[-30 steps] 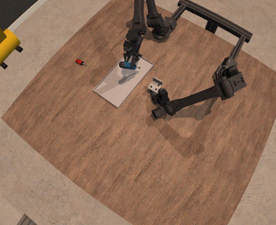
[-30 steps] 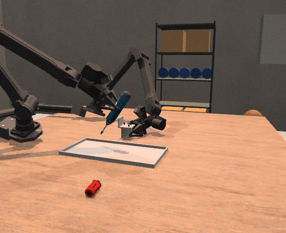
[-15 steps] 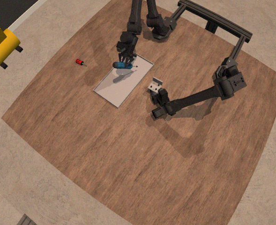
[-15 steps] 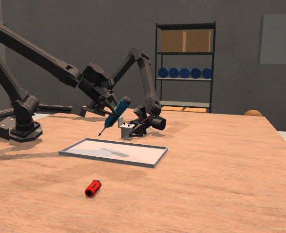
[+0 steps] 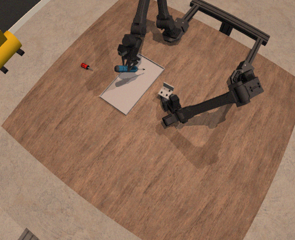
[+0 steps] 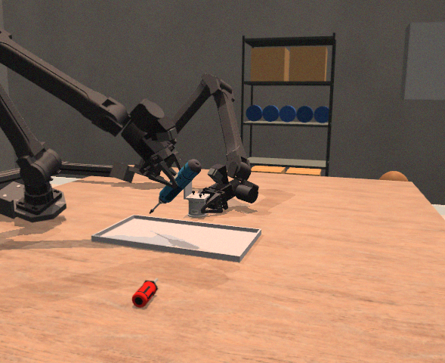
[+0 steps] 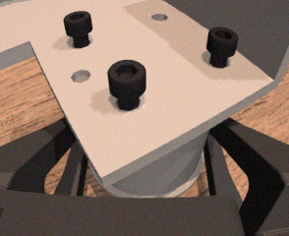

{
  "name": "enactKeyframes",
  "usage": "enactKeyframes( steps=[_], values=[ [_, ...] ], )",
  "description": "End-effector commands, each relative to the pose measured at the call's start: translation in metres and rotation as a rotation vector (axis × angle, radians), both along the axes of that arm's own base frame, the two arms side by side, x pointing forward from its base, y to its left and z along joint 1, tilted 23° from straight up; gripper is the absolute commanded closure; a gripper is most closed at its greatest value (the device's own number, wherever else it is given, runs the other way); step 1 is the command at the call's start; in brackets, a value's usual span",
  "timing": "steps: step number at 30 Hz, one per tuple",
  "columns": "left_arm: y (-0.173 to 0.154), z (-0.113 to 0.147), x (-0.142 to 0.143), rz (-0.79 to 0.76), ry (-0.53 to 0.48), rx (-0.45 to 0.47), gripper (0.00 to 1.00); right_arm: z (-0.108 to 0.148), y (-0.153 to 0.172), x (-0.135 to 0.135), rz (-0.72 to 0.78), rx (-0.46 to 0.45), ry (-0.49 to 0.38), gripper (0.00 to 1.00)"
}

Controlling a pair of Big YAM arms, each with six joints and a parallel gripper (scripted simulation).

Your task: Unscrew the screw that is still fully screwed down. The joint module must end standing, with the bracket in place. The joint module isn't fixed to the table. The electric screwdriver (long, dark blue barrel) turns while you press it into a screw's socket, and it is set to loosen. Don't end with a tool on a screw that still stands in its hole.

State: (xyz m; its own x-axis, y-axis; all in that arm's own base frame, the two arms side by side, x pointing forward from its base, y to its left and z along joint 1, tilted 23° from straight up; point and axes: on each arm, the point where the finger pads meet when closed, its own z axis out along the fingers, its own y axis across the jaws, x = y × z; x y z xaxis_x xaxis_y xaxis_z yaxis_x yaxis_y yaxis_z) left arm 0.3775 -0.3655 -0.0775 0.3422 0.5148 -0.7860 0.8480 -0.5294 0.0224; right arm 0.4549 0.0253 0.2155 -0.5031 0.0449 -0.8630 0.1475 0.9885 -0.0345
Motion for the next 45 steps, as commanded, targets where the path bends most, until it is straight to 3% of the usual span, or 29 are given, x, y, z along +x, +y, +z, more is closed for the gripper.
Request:
enactKeyframes(
  steps=[1, 5, 9, 10, 21, 26, 27, 38, 43, 45],
  values=[
    [-0.004, 0.006, 0.006, -0.002, -0.017, -0.012, 0.41, 0.054, -0.011, 0.030, -0.050, 0.058, -0.077, 0.58],
    [-0.004, 0.006, 0.006, -0.002, -0.017, -0.012, 0.41, 0.054, -0.023, 0.031, -0.084, 0.076, -0.057, 0.58],
    [-0.004, 0.006, 0.006, -0.002, -0.017, -0.012, 0.41, 0.060, -0.010, 0.034, -0.056, 0.082, -0.087, 0.58],
    [-0.004, 0.006, 0.006, -0.002, -0.017, -0.012, 0.41, 0.056, -0.027, 0.030, -0.096, 0.082, -0.055, 0.58],
    [-0.004, 0.006, 0.006, -0.002, -0.017, -0.012, 0.41, 0.056, -0.074, 0.028, -0.228, 0.153, 0.013, 0.58],
    [-0.004, 0.006, 0.006, -0.002, -0.017, -0.012, 0.41, 0.065, -0.061, 0.031, -0.199, 0.157, -0.017, 0.58],
    [-0.004, 0.006, 0.006, -0.002, -0.017, -0.012, 0.41, 0.061, -0.078, 0.025, -0.240, 0.161, 0.008, 0.58],
    [-0.004, 0.006, 0.006, -0.002, -0.017, -0.012, 0.41, 0.059, -0.124, 0.017, -0.379, 0.237, 0.076, 0.58],
    [-0.004, 0.006, 0.006, -0.002, -0.017, -0.012, 0.41, 0.067, -0.111, 0.018, -0.351, 0.237, 0.057, 0.58],
    [-0.004, 0.006, 0.006, -0.002, -0.017, -0.012, 0.41, 0.065, -0.132, 0.012, -0.404, 0.252, 0.073, 0.58]
  ],
)
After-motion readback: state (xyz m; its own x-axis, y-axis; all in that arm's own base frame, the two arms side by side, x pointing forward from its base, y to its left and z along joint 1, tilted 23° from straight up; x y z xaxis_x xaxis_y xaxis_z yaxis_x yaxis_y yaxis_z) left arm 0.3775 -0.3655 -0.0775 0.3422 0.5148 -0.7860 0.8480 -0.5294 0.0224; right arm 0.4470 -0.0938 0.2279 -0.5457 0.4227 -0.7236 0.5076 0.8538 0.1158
